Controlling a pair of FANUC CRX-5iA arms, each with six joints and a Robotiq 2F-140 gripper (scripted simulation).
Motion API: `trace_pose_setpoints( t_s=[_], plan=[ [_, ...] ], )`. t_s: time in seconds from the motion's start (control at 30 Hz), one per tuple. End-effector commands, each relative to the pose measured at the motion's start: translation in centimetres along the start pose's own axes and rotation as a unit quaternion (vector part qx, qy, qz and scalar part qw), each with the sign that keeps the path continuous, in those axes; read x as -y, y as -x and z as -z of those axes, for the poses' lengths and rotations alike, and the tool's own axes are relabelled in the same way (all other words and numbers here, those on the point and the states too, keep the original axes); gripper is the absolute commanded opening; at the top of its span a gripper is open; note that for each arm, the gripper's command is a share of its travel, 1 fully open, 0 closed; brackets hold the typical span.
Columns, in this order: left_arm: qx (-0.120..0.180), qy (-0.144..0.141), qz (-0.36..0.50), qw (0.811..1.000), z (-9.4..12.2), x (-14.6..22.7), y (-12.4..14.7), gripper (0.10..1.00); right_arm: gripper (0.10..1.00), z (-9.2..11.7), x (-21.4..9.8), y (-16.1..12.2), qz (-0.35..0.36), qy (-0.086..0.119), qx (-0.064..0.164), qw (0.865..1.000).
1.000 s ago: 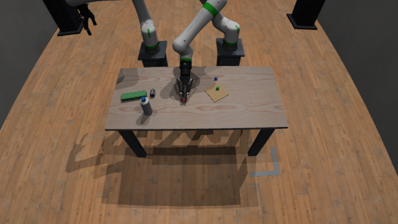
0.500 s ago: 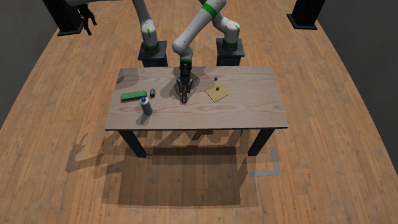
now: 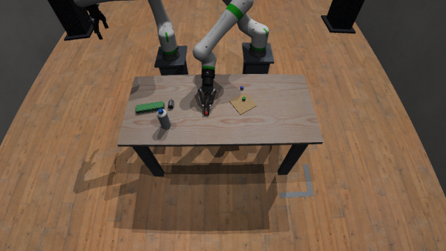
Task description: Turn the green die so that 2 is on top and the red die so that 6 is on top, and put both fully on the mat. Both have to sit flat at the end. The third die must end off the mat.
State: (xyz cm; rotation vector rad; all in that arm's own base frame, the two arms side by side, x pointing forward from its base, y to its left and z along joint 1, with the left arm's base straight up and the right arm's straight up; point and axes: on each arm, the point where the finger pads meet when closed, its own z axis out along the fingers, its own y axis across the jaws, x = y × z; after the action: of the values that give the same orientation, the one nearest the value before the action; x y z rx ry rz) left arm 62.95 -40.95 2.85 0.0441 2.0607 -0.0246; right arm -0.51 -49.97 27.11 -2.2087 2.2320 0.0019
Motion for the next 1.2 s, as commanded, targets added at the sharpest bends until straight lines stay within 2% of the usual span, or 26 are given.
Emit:
trace_pose_setpoints(
  t_s=[0.0, 0.2, 0.7, 1.17],
  plan=[
    [0.001, 0.0, 0.001, 1.0, 0.02, 0.04, 0.14, 0.184, 1.0, 0.09, -0.02, -0.03, 0.0, 0.0, -0.001, 1.0],
    [0.001, 0.0, 0.001, 1.0, 0.02, 0.04, 0.14, 0.184, 1.0, 0.09, -0.02, -0.03, 0.0, 0.0, -0.001, 1.0],
    [0.001, 0.0, 0.001, 1.0, 0.02, 0.04, 0.14, 0.291, 1.0, 0.09, -0.02, -0.03, 0.0, 0.0, -0.001, 1.0],
    [0.001, 0.0, 0.001, 1.0, 0.02, 0.04, 0.14, 0.291, 1.0, 0.09, -0.02, -0.03, 0.0, 0.0, -0.001, 1.0]
  ],
)
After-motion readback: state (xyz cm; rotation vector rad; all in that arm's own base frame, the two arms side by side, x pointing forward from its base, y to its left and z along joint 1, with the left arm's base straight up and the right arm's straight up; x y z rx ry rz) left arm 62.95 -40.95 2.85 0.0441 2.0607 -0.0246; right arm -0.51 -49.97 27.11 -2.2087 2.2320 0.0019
